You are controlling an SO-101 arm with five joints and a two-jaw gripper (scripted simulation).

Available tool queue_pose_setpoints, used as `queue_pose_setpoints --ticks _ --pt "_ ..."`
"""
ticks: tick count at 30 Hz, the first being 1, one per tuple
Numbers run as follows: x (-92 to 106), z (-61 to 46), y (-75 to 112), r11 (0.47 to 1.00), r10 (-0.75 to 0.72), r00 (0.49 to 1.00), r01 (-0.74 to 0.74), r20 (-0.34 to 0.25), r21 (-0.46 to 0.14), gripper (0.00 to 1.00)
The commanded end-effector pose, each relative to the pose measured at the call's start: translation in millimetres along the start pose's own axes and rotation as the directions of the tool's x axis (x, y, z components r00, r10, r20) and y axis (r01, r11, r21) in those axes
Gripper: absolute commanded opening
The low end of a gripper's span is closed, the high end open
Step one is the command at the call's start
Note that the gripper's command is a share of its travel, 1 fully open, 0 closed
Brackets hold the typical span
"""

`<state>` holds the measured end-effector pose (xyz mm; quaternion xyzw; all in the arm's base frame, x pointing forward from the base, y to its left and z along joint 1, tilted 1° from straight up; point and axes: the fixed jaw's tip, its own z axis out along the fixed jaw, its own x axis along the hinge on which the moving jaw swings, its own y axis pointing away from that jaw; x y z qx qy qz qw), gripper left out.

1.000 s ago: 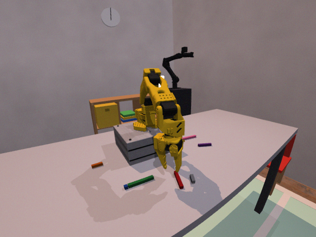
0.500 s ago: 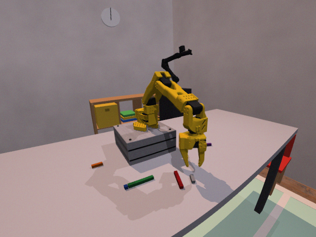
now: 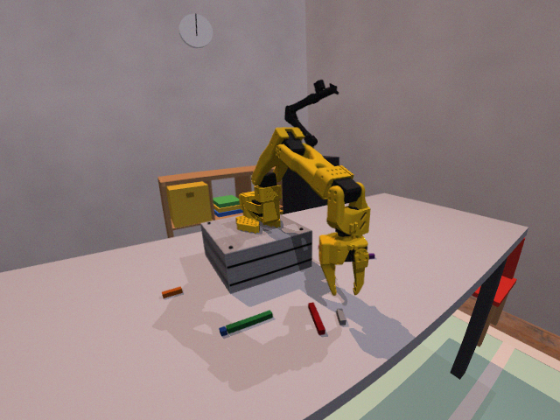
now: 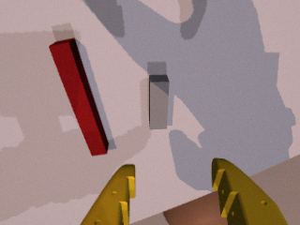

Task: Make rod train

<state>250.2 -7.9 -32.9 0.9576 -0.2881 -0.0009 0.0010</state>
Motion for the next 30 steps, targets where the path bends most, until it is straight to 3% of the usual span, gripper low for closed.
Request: queue_pose_setpoints --ticks 1,30 --pt "-2.4 1.3 -0.8 1.0 -0.014 1.0 0.014 0.012 -0.006 0.19" --pt "-4.0 5.3 -4.1 1.0 -0.028 1.0 0.028 0.012 -0.006 0.19"
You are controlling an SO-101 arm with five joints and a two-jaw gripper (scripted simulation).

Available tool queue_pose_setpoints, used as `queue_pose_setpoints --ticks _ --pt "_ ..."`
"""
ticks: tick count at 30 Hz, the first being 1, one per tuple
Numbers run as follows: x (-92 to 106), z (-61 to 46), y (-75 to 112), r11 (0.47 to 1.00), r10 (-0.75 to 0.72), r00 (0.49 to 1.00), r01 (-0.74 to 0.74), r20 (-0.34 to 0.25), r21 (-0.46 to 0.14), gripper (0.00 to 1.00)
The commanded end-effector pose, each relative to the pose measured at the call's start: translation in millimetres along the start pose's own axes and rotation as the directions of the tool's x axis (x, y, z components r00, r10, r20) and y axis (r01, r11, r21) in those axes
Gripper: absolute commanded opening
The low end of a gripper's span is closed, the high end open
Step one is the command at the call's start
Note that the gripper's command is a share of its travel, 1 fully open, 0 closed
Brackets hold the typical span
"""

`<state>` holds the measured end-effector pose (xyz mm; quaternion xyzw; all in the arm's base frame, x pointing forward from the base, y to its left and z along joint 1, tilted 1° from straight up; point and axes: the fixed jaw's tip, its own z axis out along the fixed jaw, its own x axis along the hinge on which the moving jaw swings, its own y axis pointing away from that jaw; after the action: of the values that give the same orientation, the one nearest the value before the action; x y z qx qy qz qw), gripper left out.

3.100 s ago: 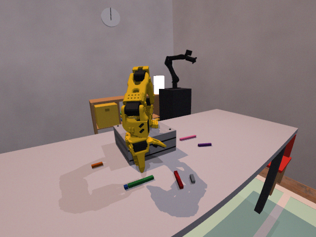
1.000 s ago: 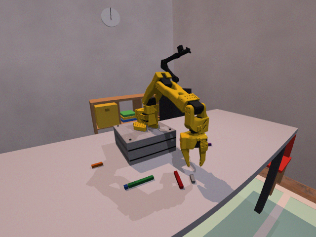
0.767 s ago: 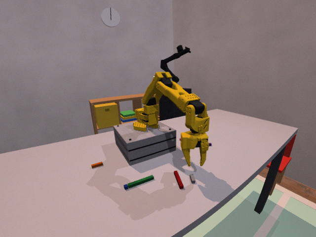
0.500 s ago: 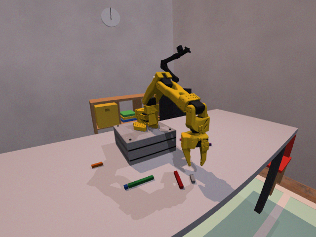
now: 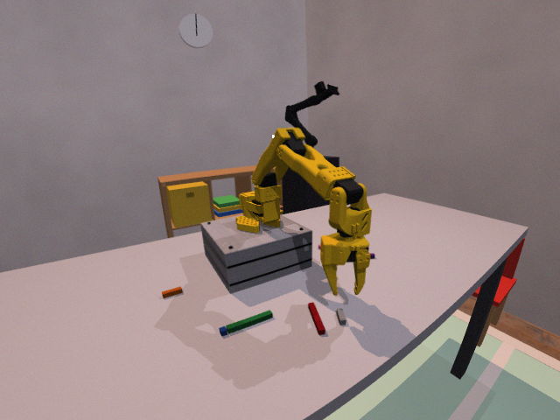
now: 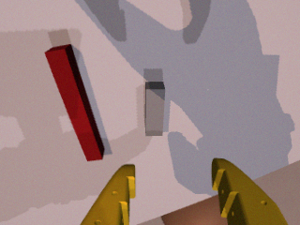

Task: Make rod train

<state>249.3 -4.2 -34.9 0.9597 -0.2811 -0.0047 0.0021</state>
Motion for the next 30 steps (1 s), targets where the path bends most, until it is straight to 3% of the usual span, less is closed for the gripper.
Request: queue_pose_setpoints --ticks 1,30 --pt "-1.2 3.3 -1.6 1.0 -0.014 1.0 0.014 0.006 -0.002 0.19" --pt "-1.0 46.7 -1.3 1.0 -0.014 1.0 0.014 0.006 -0.002 0.19"
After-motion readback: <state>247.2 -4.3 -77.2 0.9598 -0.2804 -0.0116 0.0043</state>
